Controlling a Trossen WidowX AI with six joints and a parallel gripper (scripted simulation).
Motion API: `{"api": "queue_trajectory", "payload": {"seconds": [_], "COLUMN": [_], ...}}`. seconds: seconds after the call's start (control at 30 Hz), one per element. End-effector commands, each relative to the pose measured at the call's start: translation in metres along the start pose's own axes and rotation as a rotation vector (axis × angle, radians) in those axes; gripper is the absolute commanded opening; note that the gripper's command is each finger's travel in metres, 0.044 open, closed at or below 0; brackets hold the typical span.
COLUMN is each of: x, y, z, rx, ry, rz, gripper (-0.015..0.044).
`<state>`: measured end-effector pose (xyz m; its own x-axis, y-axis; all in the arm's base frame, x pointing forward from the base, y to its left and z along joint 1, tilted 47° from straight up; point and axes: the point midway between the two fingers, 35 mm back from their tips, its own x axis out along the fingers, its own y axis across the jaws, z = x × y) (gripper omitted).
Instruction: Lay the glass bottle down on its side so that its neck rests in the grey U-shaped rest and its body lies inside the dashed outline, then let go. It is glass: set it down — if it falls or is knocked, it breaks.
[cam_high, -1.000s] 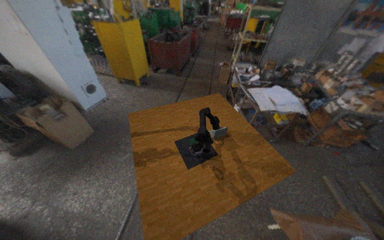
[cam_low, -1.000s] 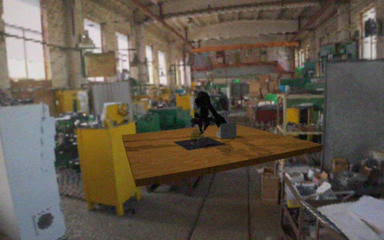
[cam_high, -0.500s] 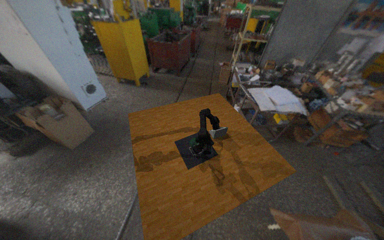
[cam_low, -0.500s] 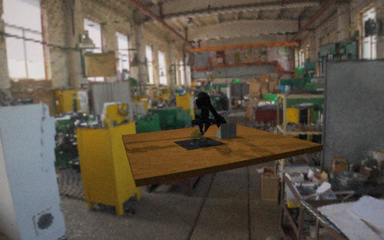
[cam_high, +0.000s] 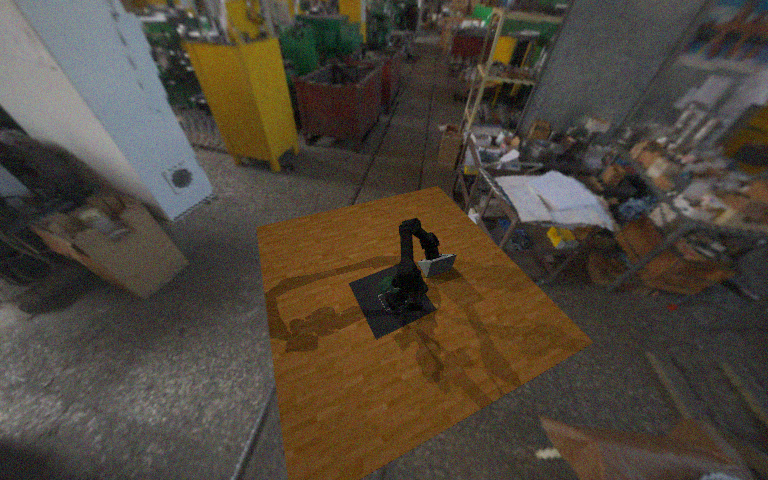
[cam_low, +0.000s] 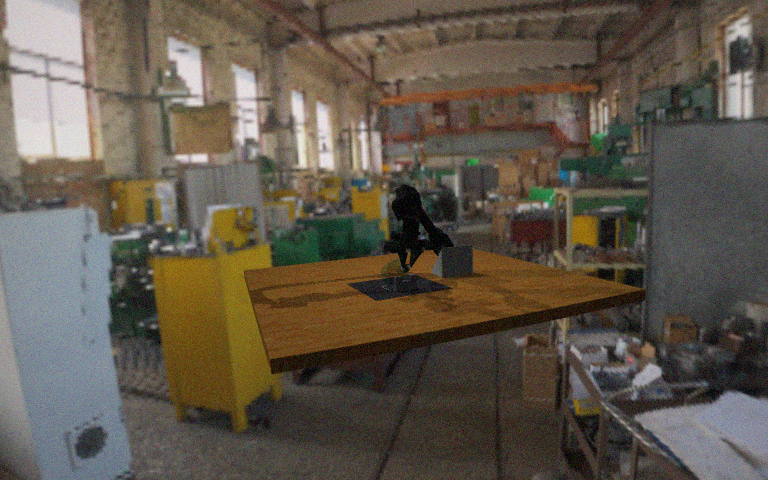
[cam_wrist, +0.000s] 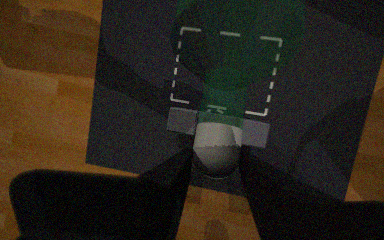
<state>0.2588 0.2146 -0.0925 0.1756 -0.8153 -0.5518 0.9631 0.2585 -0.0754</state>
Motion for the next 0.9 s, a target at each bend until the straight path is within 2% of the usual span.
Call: {"api": "queue_trajectory", "payload": {"seconds": [0.0, 0.87], "x": [0.004, 0.016], "y": [0.001, 0.001], "z": [-0.003, -0.014], "rx": [-0.001, 0.008], "ry": [-0.001, 0.007], "rz": [0.000, 0.000], "gripper": [0.0129, 0.0129]}}
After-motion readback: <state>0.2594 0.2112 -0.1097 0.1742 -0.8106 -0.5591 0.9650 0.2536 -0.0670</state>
